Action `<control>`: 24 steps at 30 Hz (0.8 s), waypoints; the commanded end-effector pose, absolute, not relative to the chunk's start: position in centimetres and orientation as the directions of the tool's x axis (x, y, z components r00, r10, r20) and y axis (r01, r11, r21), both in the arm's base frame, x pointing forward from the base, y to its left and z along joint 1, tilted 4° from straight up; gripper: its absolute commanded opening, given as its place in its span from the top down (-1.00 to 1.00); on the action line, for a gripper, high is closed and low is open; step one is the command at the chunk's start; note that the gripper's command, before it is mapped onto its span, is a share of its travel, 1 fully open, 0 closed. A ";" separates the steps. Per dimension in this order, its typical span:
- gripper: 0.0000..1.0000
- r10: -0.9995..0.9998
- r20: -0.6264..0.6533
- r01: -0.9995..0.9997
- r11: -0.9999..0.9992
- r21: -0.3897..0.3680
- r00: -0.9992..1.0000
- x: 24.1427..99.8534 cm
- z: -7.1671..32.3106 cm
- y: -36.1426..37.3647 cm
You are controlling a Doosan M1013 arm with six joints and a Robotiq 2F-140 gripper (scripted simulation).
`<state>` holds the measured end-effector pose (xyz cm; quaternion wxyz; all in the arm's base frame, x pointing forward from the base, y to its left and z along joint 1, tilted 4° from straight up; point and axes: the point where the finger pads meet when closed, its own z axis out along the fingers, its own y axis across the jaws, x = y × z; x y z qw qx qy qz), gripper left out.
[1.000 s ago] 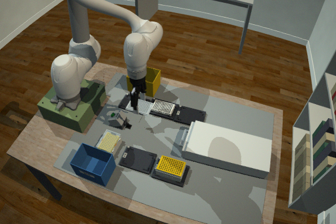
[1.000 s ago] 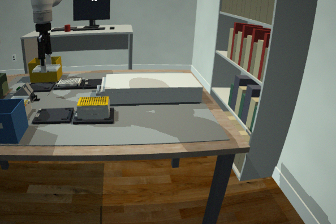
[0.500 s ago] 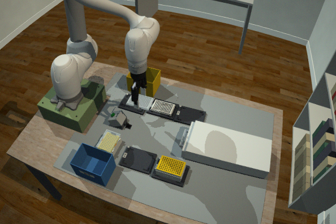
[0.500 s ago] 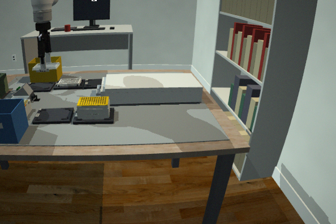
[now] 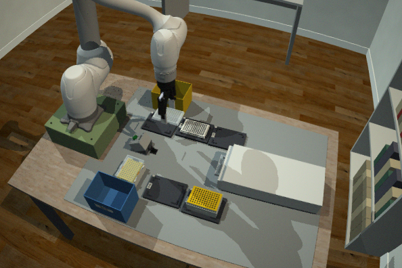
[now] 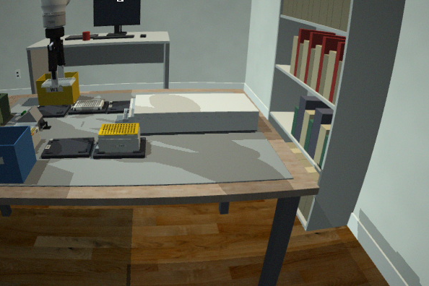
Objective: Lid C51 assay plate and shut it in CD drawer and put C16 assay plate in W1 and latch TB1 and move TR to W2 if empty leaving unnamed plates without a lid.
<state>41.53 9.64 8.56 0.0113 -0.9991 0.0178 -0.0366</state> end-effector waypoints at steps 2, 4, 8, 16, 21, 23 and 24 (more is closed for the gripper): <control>1.00 -0.036 0.073 -0.035 -0.999 -0.024 0.997 41.3 8.6 10.3; 1.00 -0.036 0.073 -0.035 -0.999 -0.024 0.997 41.2 8.6 10.8; 1.00 -0.036 0.073 -0.035 -0.999 -0.024 0.997 40.9 8.6 11.8; 1.00 -0.036 0.073 -0.035 -0.999 -0.024 0.997 40.3 8.6 13.8; 1.00 -0.036 0.073 -0.035 -0.999 -0.024 0.997 40.0 8.6 14.6; 1.00 -0.036 0.073 -0.035 -0.999 -0.024 0.997 39.9 8.6 15.1; 1.00 -0.036 0.073 -0.035 -0.999 -0.024 0.997 39.8 8.6 15.4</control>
